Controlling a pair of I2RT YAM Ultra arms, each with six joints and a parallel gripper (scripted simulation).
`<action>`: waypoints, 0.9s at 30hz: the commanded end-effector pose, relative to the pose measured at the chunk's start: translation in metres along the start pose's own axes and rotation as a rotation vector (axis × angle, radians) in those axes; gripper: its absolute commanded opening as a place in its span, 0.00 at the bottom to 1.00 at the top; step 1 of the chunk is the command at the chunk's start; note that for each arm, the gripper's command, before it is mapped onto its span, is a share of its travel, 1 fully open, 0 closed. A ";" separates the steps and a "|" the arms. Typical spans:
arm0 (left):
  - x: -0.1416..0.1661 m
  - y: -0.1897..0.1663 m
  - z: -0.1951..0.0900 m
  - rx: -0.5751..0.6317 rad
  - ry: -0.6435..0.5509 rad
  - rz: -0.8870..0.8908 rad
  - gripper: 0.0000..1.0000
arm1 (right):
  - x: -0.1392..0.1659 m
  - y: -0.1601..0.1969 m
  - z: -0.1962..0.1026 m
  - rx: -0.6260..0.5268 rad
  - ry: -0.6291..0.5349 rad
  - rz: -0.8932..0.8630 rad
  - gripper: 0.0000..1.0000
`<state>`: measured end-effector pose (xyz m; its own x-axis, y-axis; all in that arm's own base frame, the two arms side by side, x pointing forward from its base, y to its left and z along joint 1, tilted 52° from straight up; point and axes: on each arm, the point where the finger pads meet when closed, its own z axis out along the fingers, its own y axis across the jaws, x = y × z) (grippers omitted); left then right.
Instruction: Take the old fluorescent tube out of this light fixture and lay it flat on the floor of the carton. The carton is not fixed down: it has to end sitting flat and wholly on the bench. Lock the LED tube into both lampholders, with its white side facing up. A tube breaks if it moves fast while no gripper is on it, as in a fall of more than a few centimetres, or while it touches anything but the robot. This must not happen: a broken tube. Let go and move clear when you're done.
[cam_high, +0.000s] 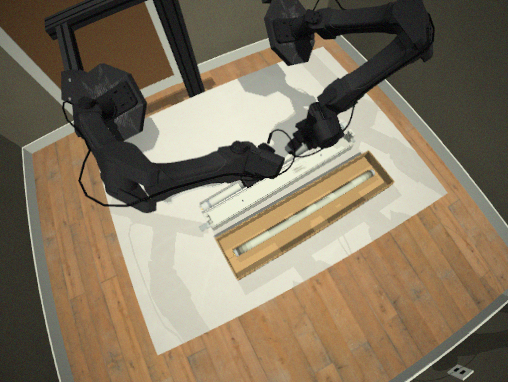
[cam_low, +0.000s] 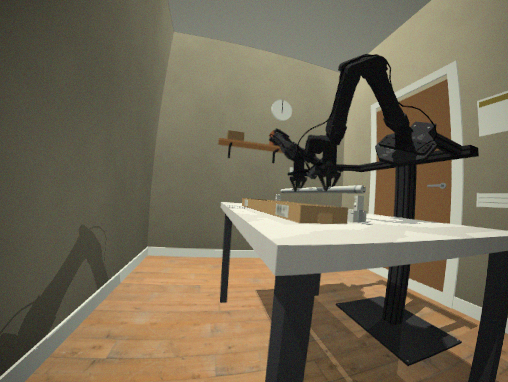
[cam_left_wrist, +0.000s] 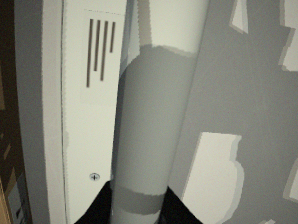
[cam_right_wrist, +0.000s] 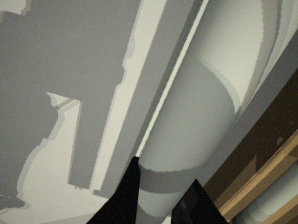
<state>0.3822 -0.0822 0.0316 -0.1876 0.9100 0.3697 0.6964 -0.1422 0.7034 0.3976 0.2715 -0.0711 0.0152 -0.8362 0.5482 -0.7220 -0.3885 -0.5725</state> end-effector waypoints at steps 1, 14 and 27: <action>-0.017 0.015 -0.007 -0.027 -0.068 -0.017 0.11 | -0.016 -0.002 -0.011 -0.002 -0.050 -0.017 0.11; -0.012 0.030 -0.012 -0.028 -0.068 -0.012 0.11 | -0.020 -0.002 -0.005 -0.020 -0.041 -0.039 0.11; -0.011 0.041 -0.009 -0.026 -0.067 -0.005 0.11 | -0.018 -0.015 -0.002 -0.025 -0.037 -0.025 0.11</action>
<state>0.3982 -0.0824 0.0491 -0.1809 0.9088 0.3760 0.6993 -0.1500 0.6989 0.4124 0.2830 -0.0598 0.0110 -0.8389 0.5441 -0.7209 -0.3837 -0.5771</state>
